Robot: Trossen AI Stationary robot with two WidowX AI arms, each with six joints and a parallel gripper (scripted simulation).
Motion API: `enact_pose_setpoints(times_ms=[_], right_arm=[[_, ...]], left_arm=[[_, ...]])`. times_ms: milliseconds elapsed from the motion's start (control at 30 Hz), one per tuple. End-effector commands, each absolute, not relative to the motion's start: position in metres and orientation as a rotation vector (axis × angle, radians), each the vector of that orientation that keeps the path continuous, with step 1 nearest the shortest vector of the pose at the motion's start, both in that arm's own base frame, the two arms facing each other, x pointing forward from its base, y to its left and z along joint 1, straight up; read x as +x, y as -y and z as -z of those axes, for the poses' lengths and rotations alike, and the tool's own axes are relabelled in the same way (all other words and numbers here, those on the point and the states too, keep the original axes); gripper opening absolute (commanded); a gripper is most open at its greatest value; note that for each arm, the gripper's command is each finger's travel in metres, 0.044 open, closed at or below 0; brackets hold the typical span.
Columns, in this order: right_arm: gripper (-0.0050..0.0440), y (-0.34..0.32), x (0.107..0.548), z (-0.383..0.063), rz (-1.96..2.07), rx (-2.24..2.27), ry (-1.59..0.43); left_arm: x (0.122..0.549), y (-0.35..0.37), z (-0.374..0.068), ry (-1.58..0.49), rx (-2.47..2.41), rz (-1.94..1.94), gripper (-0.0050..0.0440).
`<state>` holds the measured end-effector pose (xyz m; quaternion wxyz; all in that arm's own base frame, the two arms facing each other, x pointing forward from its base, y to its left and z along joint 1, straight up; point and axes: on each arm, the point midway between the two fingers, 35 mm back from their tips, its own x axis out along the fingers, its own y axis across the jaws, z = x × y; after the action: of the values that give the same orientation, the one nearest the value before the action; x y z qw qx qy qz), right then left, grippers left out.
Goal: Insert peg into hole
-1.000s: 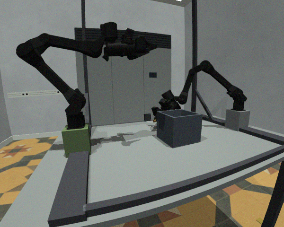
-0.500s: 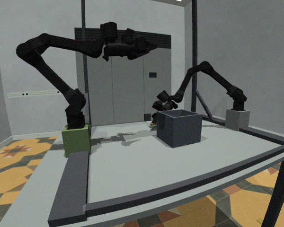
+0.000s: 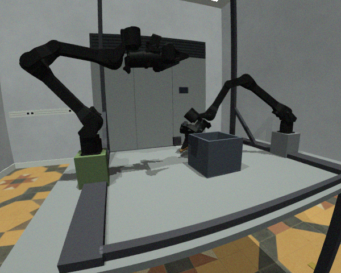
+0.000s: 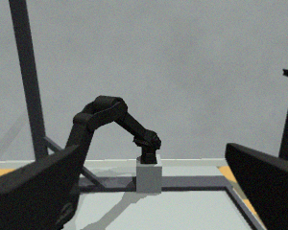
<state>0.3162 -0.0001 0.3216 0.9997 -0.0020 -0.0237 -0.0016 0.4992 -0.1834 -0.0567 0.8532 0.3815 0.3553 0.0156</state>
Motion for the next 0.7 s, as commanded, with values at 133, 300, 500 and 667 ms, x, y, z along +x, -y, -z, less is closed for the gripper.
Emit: enact_pose_setpoints(times_ms=[133, 300, 500, 667], right_arm=[[0.044, 0.0005, 0.3155, -0.3246, 0.003, -0.008, 0.054], [0.044, 0.0005, 0.3155, -0.3246, 0.003, -0.008, 0.054], [0.044, 0.0005, 0.3155, -0.3246, 0.003, -0.008, 0.054], [0.044, 0.0005, 0.3155, -0.3246, 0.003, -0.008, 0.054]], left_arm=[[0.5079, 0.1879, 0.0448, -0.77, 0.906, 0.032, 0.0064], [0.5085, 0.1884, 0.0457, -0.801, 0.994, 0.088, 0.0064], [0.5091, 0.1894, 0.0461, -0.84, 1.114, 0.173, 0.0064], [0.5083, 0.1895, 0.0468, -0.862, 1.186, 0.223, 0.0064]])
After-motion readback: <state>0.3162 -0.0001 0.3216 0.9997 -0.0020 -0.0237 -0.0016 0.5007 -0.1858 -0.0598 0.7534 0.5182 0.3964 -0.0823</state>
